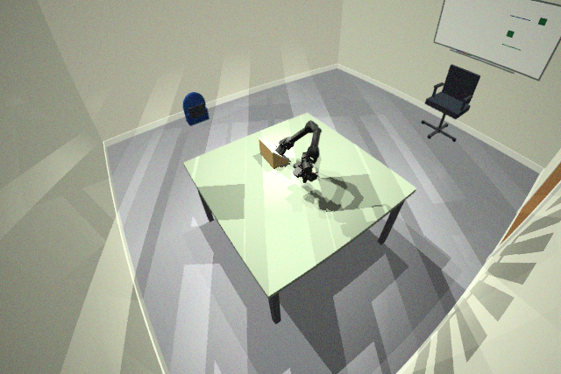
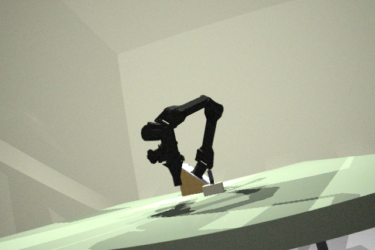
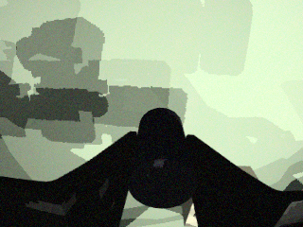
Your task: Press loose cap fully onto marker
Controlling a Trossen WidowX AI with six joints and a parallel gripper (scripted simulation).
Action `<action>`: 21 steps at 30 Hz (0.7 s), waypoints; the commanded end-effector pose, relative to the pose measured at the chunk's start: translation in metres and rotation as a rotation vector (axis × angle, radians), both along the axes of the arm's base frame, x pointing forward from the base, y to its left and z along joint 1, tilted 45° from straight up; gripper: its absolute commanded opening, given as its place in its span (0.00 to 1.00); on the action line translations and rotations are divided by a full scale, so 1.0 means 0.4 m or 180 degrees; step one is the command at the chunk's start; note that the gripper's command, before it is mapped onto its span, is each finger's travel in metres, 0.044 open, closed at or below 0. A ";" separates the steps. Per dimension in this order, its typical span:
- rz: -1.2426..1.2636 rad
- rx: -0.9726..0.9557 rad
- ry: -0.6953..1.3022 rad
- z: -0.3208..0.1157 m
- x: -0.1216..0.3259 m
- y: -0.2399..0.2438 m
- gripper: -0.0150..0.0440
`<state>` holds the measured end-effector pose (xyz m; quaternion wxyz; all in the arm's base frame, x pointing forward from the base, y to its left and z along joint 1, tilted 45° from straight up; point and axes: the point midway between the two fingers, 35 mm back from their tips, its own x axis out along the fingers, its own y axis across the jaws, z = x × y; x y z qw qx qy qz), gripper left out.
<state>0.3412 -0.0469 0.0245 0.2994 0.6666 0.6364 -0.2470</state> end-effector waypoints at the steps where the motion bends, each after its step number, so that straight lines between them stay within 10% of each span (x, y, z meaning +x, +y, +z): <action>1: 0.0016 -0.0021 -0.0024 0.026 -0.010 0.003 0.25; 21: 0.0016 -0.0017 -0.0016 0.155 -0.093 0.048 0.25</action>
